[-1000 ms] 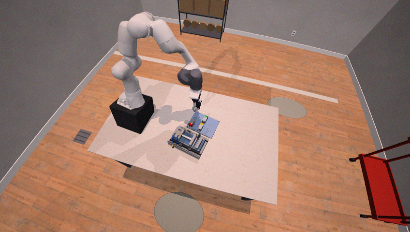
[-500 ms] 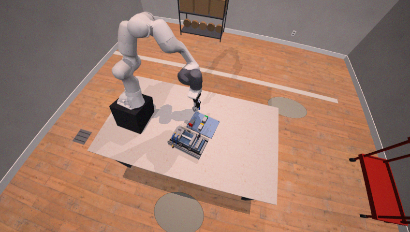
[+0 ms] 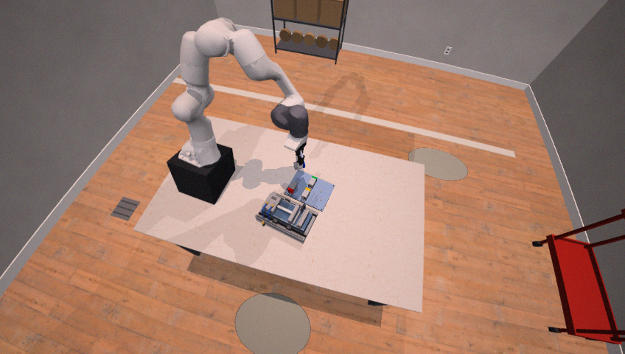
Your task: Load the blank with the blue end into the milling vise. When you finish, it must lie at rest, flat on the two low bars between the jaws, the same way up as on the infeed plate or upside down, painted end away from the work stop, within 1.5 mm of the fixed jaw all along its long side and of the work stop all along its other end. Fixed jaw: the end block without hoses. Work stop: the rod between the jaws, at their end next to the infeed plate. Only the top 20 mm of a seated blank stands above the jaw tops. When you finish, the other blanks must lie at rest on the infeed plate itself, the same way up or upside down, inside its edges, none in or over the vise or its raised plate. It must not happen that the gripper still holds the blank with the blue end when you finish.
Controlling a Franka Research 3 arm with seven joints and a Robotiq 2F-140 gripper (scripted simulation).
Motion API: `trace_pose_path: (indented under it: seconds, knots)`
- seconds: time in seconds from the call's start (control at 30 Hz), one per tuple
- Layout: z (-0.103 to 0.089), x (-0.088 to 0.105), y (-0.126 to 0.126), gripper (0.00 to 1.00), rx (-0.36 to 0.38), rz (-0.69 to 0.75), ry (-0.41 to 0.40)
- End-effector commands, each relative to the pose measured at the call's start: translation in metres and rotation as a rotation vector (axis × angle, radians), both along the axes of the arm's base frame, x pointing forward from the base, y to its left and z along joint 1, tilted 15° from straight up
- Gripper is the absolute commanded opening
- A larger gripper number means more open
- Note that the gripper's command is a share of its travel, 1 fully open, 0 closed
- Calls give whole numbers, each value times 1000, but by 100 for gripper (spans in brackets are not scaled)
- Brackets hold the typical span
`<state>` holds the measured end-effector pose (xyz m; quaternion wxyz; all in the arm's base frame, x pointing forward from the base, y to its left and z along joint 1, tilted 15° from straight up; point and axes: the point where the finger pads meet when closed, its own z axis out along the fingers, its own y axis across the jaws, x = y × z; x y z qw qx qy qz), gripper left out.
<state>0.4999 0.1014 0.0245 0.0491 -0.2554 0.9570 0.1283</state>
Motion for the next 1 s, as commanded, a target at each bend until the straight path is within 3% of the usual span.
trace_pose_path:
  seconds: [0.0, 0.3, 0.43, 0.83, 0.97]
  knots:
    - [2, 1, 0, 0, -8, -117, 35]
    - [0, 0, 1, 0, -5, -96, 30]
    - [2, 1, 0, 0, -9, -210, 60]
    - [2, 1, 0, 0, -9, -210, 60]
    - [0, -1, 1, 0, -2, -354, 102]
